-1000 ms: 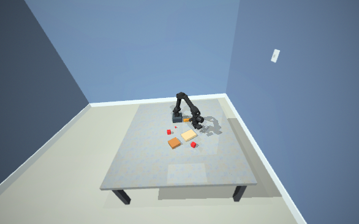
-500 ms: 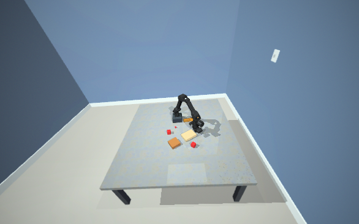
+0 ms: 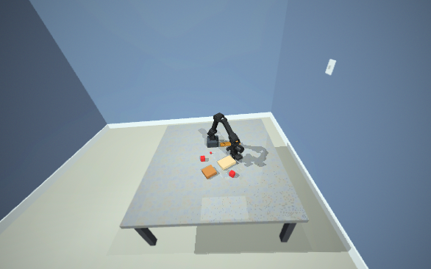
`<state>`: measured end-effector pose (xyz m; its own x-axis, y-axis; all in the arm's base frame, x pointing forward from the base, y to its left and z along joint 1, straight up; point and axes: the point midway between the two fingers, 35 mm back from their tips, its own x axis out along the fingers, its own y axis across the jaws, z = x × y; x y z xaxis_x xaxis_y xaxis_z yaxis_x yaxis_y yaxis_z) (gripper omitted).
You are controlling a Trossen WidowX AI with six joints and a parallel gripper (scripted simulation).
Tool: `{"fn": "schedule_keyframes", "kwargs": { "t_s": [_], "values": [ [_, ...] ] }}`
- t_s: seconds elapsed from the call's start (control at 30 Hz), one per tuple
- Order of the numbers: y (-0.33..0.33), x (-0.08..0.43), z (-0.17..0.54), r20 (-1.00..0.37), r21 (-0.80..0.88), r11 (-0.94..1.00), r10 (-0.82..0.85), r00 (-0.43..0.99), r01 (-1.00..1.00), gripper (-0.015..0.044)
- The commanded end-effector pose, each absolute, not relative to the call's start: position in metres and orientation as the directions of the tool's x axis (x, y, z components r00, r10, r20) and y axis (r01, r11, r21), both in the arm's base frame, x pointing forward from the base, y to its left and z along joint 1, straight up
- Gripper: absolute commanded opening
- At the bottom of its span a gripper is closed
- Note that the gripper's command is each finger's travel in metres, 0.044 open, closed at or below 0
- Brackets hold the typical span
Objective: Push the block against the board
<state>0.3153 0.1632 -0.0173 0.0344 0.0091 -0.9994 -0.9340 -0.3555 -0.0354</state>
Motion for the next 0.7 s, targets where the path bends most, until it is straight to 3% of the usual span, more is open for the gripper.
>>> {"fn": "schedule_keyframes", "kwargs": {
  "t_s": [0.0, 0.67],
  "values": [
    [0.159, 0.317, -0.018, -0.999, -0.037, -0.359, 0.009, 0.036, -0.933, 0.0],
    [0.142, 0.325, -0.017, -0.999, -0.037, -0.359, 0.008, 0.037, -0.933, 0.0]
  ]
}}
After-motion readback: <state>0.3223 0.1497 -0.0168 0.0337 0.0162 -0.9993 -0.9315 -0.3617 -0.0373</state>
